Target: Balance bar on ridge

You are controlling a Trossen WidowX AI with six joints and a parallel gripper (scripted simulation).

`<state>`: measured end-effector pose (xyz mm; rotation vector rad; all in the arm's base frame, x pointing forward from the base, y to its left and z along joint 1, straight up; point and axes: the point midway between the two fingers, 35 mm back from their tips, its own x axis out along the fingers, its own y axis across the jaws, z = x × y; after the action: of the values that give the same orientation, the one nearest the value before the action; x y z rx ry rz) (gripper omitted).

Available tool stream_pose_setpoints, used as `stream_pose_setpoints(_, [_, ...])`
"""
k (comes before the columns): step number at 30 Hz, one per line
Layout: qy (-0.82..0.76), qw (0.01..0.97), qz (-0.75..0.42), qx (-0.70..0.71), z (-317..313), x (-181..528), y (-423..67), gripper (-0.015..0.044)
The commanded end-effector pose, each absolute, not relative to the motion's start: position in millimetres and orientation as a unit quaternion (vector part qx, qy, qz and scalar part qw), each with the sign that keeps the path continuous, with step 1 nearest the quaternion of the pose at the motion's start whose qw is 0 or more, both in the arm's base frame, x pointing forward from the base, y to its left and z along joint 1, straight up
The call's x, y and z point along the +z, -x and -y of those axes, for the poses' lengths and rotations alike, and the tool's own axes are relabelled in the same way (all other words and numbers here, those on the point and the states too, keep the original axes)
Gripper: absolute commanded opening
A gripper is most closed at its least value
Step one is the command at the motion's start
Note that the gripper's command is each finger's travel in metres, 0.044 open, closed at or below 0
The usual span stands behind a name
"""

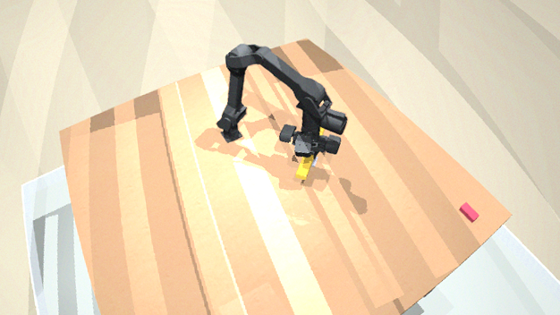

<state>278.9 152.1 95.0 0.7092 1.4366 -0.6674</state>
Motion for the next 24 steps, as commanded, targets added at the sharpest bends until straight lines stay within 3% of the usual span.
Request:
stream_pose_setpoints(1, [-0.313,0.645,-0.632,-0.295,-152.2,92.3,-278.8,0.0])
stream_pose_setpoints(24, [-0.313,0.645,-0.632,-0.295,-151.8,93.9,-278.8,0.0])
